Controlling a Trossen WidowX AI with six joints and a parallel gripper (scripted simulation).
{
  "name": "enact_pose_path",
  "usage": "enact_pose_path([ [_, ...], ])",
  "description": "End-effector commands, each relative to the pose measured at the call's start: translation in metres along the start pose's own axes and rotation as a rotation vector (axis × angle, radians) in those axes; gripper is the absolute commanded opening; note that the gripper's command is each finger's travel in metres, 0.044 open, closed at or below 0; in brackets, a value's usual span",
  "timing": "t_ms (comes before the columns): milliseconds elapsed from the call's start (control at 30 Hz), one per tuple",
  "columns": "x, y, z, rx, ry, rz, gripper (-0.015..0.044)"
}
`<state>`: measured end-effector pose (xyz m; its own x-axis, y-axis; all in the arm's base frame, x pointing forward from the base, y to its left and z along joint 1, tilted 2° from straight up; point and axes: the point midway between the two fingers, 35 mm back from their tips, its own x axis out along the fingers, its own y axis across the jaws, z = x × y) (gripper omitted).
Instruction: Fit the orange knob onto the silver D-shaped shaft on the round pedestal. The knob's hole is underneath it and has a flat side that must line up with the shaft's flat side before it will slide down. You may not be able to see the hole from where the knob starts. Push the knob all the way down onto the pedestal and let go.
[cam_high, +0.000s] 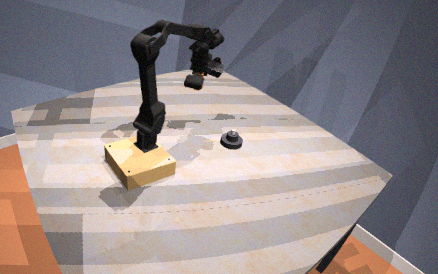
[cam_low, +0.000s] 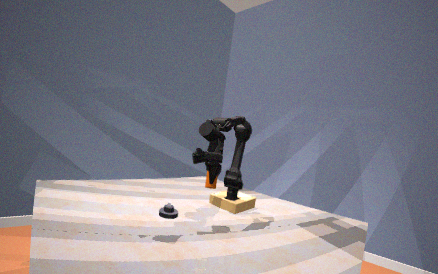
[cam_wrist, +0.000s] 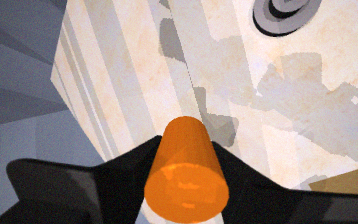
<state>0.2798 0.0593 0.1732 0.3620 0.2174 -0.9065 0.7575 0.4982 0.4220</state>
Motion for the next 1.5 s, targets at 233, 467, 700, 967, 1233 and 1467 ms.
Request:
enact_pose_path([
  [233,-0.029,-0.001,-0.001,-0.004,-0.001,0.248,0.0],
  [467,-0.045,-0.002,-0.002,-0.003,0.001,0.397,0.0],
  [700,-0.06,-0.005,-0.004,-0.014,-0.005,0.539,0.0],
  [967,-0.062,-0.005,-0.004,-0.016,-0.006,0.555,0.0],
  [1233,-0.06,-0.007,-0.004,-0.016,-0.005,0.623,0.0],
  [1467,-0.055,-0.009,-0.003,-0.009,-0.001,0.634,0.0],
])
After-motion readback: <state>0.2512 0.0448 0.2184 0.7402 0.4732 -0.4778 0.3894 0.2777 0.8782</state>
